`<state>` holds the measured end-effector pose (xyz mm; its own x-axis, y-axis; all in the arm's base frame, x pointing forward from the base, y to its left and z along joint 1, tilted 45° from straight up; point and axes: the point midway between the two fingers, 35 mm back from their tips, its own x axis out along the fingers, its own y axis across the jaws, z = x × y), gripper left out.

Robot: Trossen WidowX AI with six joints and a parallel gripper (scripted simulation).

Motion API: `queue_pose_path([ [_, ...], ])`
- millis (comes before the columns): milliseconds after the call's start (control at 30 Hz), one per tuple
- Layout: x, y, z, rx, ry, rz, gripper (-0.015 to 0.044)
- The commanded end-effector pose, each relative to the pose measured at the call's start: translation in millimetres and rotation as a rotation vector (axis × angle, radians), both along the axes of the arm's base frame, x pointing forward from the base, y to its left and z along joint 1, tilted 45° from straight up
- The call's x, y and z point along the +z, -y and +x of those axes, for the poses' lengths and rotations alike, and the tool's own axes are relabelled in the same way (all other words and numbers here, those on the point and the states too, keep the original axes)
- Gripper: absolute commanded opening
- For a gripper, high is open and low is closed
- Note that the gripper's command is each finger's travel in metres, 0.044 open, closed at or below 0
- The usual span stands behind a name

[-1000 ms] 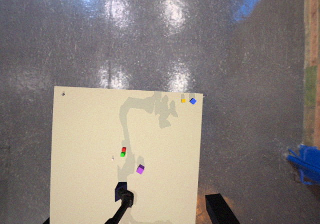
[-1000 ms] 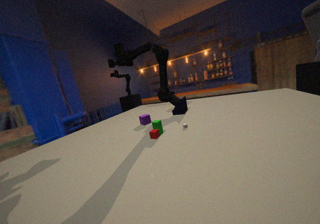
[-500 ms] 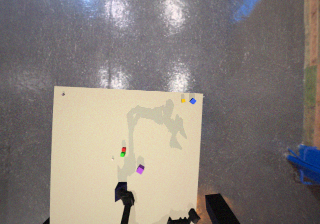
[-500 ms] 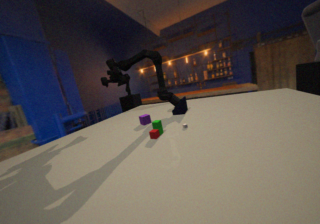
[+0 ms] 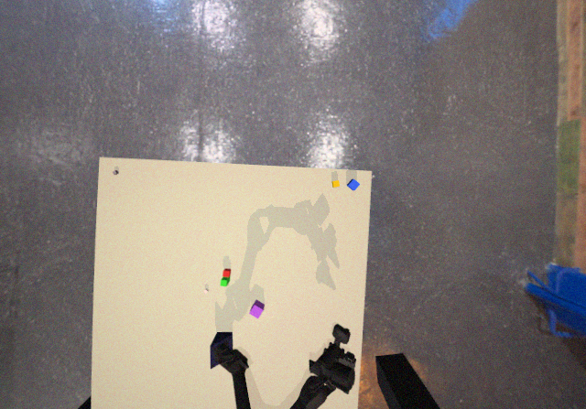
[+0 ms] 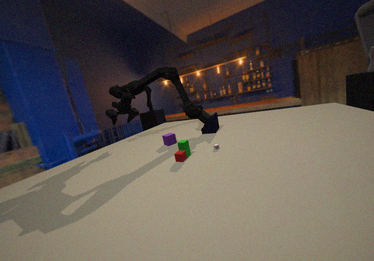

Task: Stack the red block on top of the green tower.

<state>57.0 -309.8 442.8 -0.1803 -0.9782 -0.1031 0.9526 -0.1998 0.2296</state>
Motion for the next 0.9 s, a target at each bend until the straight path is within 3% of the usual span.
queue_pose_path([
  [0,-27.3,9.1,40.9,0.088,-0.026,0.095,0.044],
  [400,-120.4,-5.2,161.8,0.342,-0.21,0.379,0.044],
  [867,-220.8,-87.3,258.4,0.613,-0.581,0.617,0.044],
])
